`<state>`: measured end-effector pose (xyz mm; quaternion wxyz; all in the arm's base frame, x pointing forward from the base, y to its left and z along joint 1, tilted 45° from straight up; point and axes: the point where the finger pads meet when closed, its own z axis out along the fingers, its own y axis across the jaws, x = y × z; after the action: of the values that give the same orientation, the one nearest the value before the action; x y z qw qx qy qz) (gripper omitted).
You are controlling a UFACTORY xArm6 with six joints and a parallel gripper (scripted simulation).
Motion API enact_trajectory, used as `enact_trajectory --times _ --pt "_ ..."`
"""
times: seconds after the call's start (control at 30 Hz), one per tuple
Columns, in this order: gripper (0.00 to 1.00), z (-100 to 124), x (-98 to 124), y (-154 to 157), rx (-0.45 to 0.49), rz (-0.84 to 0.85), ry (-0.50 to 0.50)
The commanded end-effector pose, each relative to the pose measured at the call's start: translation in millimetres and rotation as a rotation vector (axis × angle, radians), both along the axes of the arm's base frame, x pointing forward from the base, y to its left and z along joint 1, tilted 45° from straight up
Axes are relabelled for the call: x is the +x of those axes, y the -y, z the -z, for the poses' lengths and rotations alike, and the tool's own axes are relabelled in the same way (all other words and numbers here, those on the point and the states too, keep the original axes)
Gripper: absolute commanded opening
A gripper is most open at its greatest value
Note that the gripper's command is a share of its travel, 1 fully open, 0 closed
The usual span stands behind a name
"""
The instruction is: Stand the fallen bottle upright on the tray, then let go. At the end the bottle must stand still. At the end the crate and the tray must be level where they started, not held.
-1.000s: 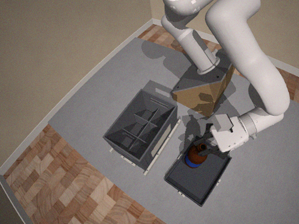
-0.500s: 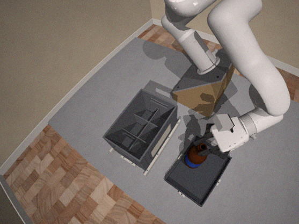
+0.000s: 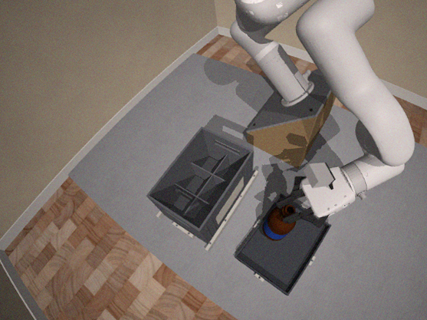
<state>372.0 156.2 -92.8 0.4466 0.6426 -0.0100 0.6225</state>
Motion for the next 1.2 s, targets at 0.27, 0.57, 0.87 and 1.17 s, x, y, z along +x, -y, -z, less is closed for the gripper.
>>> enact_trajectory --times 0.27,0.57,0.87,1.17 --pt "0.0 -0.7 0.7 -1.5 -0.014 -0.017 0.02" --pt "0.0 -0.5 0.6 -1.4 -0.049 -0.05 0.056" --pt "0.0 -0.3 0.1 -1.7 -0.075 -0.077 0.084" --pt "0.0 -0.1 -0.4 -2.0 -0.093 -0.097 0.104"
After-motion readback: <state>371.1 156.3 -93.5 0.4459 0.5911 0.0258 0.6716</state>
